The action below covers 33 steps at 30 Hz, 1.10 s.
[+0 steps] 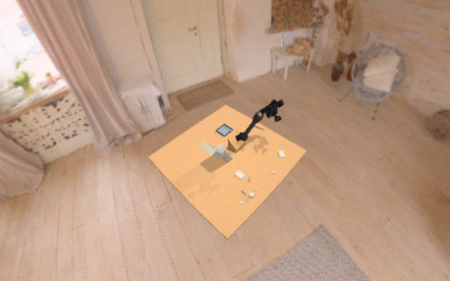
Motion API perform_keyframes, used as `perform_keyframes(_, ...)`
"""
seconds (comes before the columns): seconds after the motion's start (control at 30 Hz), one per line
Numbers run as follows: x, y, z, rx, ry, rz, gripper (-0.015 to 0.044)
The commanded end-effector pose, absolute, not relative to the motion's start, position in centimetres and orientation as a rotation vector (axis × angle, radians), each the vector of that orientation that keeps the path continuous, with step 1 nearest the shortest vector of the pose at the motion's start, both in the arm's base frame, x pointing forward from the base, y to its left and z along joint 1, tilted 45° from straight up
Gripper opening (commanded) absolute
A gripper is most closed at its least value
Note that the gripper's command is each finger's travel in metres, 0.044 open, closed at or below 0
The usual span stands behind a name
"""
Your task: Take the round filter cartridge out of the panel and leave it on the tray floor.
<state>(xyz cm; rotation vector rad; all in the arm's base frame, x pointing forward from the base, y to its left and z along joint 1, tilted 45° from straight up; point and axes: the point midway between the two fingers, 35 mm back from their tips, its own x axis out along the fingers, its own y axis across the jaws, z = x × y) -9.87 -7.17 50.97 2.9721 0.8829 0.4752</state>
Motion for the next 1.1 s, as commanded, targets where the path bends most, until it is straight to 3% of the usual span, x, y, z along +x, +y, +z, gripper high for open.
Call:
perform_keyframes(0.0, -9.7, -6.9, 51.1, 2.958, 0.875, 0.472, 0.0374)
perform_keyframes(0.33, 2.0, 3.8, 52.2, 2.223, 0.620, 0.306, 0.0111)
perform_keyframes(0.67, 15.3, 7.7, 47.8, 1.576, 0.580, 0.219, 0.0110)
perform_keyframes(1.07, 27.4, 5.2, 37.4, 0.976, 0.661, 0.240, 0.0110)
